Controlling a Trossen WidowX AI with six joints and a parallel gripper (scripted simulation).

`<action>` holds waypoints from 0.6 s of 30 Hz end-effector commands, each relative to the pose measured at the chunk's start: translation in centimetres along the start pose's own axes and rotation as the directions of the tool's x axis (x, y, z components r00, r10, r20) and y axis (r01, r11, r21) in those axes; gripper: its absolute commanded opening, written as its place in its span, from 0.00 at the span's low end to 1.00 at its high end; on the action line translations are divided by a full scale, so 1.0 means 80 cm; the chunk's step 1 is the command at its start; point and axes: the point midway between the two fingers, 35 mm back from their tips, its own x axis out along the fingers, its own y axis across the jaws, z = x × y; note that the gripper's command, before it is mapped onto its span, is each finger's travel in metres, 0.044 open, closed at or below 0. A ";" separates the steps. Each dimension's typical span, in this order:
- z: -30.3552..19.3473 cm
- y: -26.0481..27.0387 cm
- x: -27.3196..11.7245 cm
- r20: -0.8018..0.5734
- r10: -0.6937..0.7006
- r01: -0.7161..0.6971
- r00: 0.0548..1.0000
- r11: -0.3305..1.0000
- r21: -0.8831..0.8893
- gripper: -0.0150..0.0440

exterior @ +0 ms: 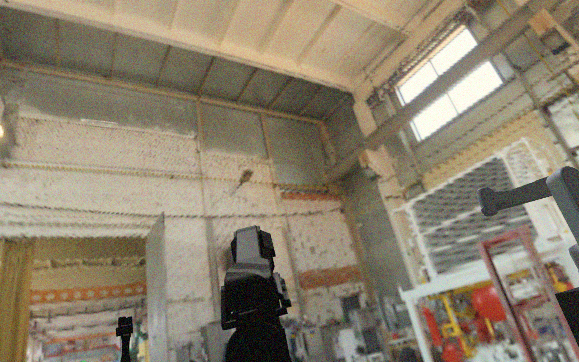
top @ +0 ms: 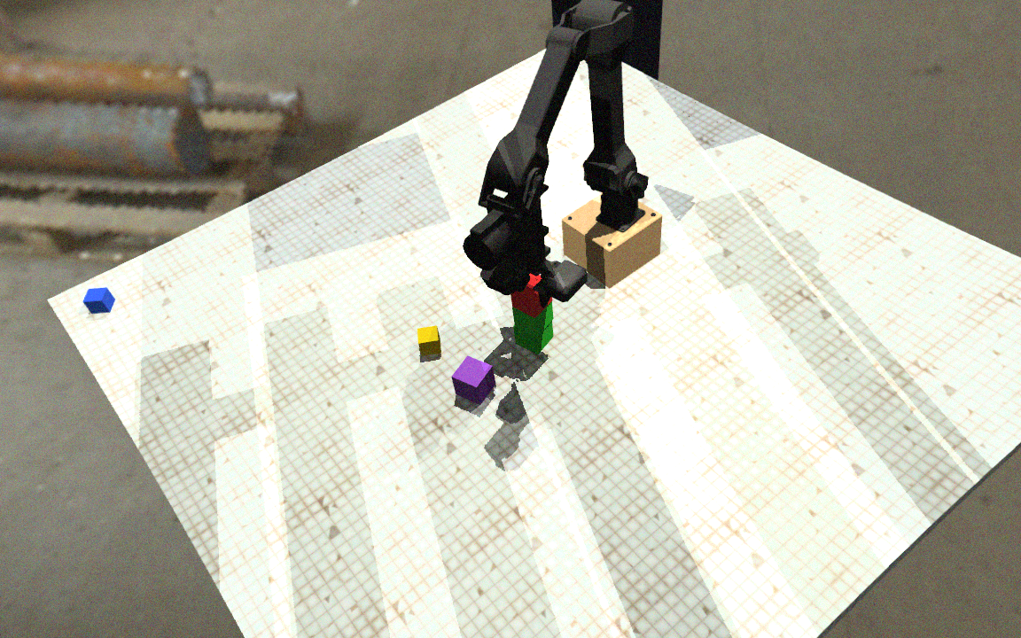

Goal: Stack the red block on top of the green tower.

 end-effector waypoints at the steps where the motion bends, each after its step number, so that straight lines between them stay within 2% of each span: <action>1: 0.000 0.000 0.000 0.001 0.000 0.000 1.000 1.000 0.000 0.70; 8: 0.000 0.000 0.000 0.001 0.000 0.000 1.000 1.000 0.000 1.00; 18: 0.000 0.000 0.000 0.001 0.000 0.000 1.000 1.000 0.000 1.00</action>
